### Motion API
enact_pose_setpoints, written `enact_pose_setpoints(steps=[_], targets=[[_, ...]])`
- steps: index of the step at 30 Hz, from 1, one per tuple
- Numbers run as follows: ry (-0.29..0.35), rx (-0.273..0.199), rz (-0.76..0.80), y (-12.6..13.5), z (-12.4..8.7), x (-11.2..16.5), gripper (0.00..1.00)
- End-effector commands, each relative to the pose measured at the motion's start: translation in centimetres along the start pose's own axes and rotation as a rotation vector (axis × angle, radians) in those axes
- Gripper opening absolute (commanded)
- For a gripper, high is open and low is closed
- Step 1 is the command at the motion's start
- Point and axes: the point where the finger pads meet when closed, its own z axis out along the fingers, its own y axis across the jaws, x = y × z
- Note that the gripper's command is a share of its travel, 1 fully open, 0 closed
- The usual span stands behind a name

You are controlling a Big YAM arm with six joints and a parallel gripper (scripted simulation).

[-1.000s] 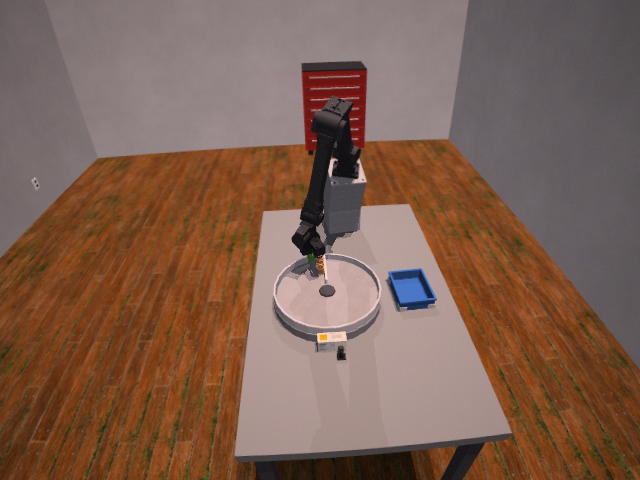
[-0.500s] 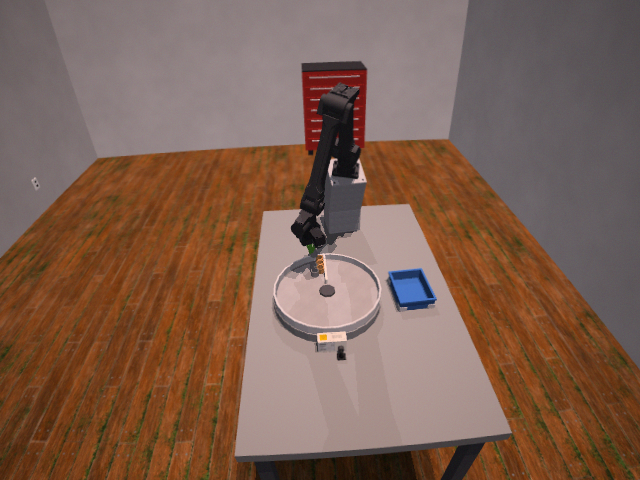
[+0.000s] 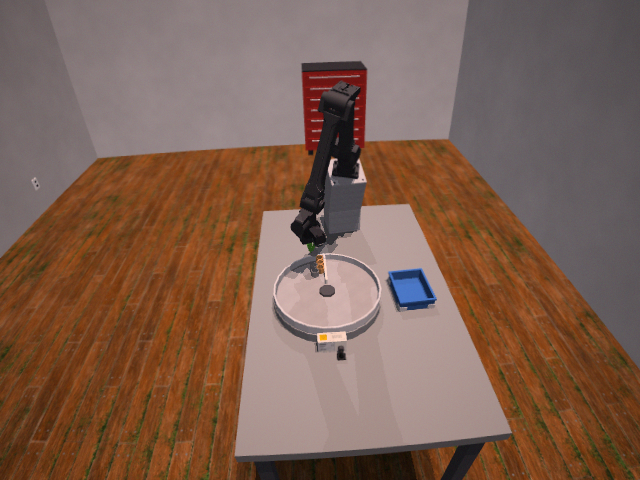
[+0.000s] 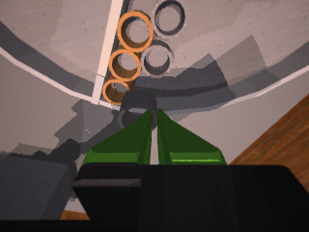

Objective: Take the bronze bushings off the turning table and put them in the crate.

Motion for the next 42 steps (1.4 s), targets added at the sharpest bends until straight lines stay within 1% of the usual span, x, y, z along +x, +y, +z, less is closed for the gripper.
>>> enact_pose_setpoints(steps=[1, 28, 30, 36, 38, 39, 40, 42], targets=[[-0.021, 0.030, -0.004, -1.3, -1.0, -0.4, 0.00], [-0.022, 0.030, 0.001, -1.4, -1.1, -0.6, 0.00], [-0.024, 0.024, -0.007, -1.1, -1.0, -2.0, 0.00], [-0.028, 0.028, -0.007, -1.6, -1.2, -6.0, 0.00], [-0.028, 0.028, -0.007, -1.6, -1.2, -6.0, 0.00], [-0.011, 0.009, -0.002, -1.3, -0.3, -6.4, 0.00], [-0.005, 0.003, 0.000, -1.3, 0.0, -7.4, 0.00], [-0.007, 0.004, 0.000, -1.7, -0.1, -9.9, 0.00]])
